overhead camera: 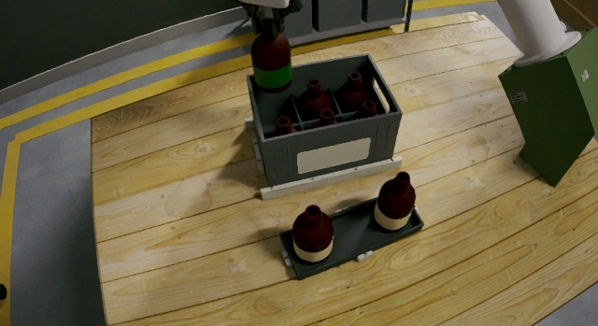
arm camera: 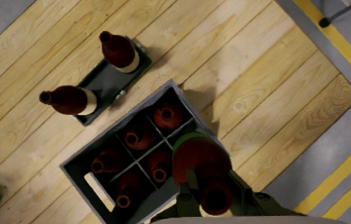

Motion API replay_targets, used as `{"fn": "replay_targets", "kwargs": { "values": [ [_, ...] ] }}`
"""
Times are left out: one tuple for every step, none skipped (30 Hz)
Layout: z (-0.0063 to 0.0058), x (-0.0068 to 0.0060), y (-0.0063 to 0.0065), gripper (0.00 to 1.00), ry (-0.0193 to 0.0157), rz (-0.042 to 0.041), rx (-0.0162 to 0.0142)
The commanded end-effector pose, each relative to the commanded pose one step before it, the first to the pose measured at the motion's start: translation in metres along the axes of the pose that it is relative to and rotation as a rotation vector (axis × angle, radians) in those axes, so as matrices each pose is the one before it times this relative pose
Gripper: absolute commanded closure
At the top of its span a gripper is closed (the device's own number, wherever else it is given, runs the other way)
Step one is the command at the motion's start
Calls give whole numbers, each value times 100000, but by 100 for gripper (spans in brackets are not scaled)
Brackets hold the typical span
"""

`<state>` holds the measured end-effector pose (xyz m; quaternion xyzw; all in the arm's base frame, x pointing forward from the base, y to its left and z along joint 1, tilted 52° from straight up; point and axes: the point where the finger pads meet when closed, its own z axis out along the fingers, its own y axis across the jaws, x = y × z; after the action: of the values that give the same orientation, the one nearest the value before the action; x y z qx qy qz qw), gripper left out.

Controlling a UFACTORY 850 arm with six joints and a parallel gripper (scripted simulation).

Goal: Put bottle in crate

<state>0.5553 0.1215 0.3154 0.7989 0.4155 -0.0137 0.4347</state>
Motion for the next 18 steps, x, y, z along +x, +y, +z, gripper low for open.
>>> {"fn": "replay_targets", "kwargs": {
  "values": [
    [-73,-52,164,100,135,58,-52],
    [0,-23,34,100,0,0,0],
    [0,-22,32,100,0,0,0],
    [0,-20,29,100,0,0,0],
    [0,-19,27,100,0,0,0],
    [0,-17,25,100,0,0,0],
    [0,-16,23,100,0,0,0],
    [0,-14,21,100,0,0,0],
    [0,-13,19,100,0,0,0],
    [0,-12,17,100,0,0,0],
    [0,-10,15,100,0,0,0],
    [0,-9,13,100,0,0,0],
    [0,-8,12,100,0,0,0],
    [0,-7,10,100,0,0,0],
    [0,-6,9,100,0,0,0],
    [0,0,0,100,0,0,0],
    [0,0,0,100,0,0,0],
    [0,-5,7,100,0,0,0]
  ]
}}
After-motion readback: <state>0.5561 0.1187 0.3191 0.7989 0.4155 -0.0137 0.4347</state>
